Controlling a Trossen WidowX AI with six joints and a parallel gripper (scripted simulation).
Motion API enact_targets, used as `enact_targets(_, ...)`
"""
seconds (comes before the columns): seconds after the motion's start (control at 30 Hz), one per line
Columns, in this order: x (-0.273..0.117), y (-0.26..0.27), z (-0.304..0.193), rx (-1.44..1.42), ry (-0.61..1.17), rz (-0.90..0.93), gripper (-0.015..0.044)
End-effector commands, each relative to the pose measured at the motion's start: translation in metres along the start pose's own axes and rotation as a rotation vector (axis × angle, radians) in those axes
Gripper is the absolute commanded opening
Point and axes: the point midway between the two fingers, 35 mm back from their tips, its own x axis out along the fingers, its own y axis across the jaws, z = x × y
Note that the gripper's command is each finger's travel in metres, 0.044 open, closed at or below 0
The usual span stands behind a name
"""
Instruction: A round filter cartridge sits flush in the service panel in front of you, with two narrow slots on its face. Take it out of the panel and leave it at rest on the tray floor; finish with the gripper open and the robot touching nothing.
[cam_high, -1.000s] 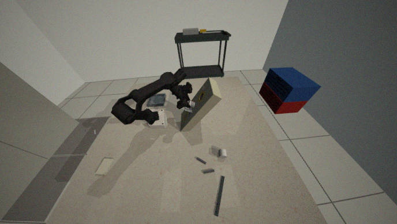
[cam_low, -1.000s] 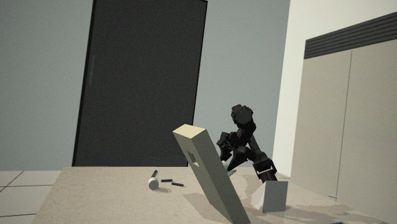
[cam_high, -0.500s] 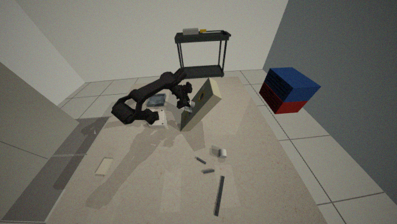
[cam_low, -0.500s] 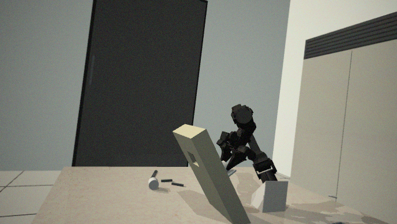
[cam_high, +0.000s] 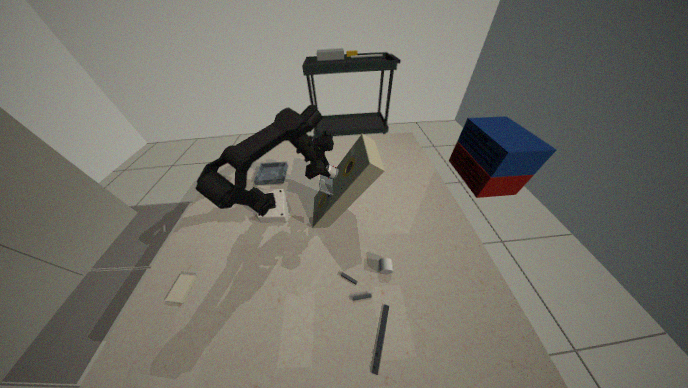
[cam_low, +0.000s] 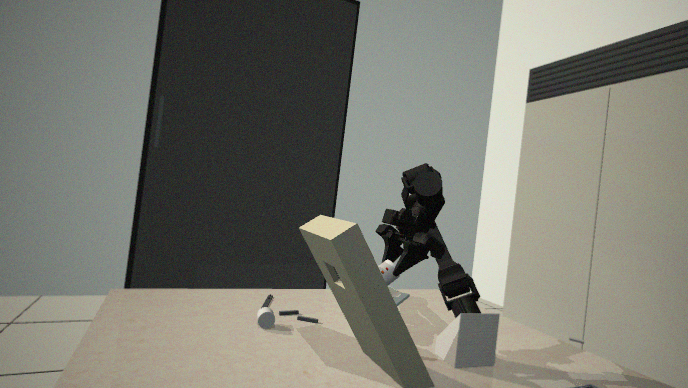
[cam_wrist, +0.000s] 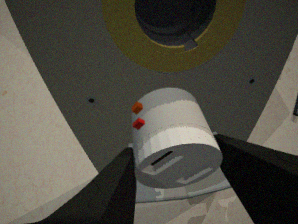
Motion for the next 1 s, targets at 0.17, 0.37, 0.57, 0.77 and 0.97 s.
enact_targets(0.17, -0.045, 0.002, 0.004, 0.004, -0.005, 0.007, 0.0000)
enact_targets(0.37, -0.065, 0.004, 0.003, 0.004, -0.005, 0.002, 0.0000)
enact_targets(0.57, -0.062, 0.034, 0.006, 0.006, -0.006, 0.004, 0.0000)
enact_targets(0.77, -0.057, 0.066, 0.005, 0.008, -0.007, 0.006, 0.0000)
enact_targets(0.97, -0.053, 0.079, 0.003, -0.005, -0.002, 0.003, 0.0000)
